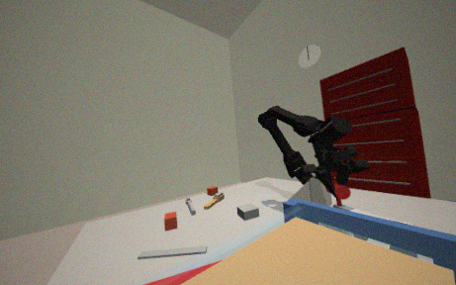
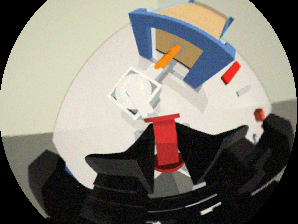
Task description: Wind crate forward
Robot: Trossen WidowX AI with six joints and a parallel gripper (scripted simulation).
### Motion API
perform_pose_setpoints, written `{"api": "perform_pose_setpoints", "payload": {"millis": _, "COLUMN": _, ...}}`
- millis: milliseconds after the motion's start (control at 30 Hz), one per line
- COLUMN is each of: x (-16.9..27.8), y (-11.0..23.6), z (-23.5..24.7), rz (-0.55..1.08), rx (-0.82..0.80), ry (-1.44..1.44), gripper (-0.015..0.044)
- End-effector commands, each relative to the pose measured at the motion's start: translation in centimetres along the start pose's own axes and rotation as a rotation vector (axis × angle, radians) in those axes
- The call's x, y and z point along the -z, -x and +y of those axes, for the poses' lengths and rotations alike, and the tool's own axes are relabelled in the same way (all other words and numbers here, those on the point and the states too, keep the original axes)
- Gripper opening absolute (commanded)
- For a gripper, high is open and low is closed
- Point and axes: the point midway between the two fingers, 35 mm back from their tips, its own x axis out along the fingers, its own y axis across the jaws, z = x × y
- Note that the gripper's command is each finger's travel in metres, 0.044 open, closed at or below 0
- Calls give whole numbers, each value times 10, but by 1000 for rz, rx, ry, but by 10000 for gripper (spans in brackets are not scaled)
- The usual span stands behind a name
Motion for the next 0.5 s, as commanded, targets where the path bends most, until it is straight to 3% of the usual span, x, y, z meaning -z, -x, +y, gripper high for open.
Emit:
{"api": "perform_pose_setpoints", "payload": {"millis": 0, "x": -7, "y": -4, "z": -15, "rz": -12, "rx": 40, "ry": -21, "gripper": 0}}
{"api": "perform_pose_setpoints", "payload": {"millis": 467, "x": -19, "y": -9, "z": -29, "rz": -13, "rx": 42, "ry": -21, "gripper": 0}}
